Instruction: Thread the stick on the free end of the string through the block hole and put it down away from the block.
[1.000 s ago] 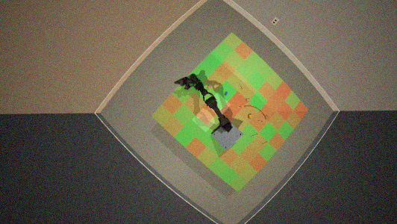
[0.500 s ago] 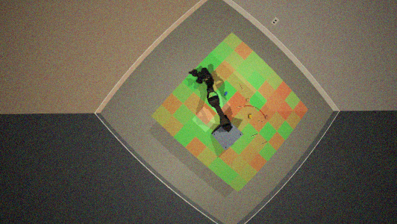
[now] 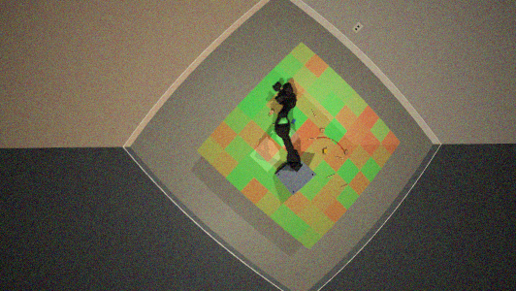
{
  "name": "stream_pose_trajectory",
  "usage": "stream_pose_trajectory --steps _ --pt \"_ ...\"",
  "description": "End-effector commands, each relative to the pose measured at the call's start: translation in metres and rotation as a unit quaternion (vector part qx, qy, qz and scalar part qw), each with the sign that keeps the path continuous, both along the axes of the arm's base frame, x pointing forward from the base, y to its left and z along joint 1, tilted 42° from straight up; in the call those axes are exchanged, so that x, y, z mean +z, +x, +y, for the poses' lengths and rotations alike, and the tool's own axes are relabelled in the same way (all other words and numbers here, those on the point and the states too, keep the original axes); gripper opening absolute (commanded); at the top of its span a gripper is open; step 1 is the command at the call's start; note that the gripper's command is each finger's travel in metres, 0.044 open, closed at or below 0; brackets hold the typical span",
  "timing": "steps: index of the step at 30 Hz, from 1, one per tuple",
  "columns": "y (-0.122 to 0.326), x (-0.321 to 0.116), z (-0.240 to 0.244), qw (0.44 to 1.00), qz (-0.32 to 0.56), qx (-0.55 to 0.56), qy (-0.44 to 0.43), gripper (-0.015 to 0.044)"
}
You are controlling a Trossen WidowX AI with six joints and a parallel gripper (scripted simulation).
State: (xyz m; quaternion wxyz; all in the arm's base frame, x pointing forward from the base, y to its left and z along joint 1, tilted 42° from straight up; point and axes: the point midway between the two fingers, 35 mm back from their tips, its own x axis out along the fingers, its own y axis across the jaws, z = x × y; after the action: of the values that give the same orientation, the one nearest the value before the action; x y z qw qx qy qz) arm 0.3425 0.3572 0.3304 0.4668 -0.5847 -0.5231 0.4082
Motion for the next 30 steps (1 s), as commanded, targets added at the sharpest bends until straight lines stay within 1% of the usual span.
stream_pose_trajectory --steps 1,5,8,12,16,23,30 --pt "0.035 -0.021 -0.034 0.997 0.026 -0.068 -0.028 0.0440" --pt "0.076 -0.059 -0.076 0.986 0.081 -0.135 -0.054 0.0440" --pt "0.095 -0.087 -0.105 0.974 0.125 -0.172 -0.074 0.0440" --pt "0.115 -0.130 -0.149 0.950 0.192 -0.222 -0.104 0.0440" --pt "0.125 -0.173 -0.197 0.918 0.262 -0.268 -0.129 0.0440" --pt "0.118 -0.245 -0.283 0.842 0.390 -0.337 -0.158 0.0440" --pt "0.079 -0.310 -0.364 0.739 0.526 -0.387 -0.166 0.0440"
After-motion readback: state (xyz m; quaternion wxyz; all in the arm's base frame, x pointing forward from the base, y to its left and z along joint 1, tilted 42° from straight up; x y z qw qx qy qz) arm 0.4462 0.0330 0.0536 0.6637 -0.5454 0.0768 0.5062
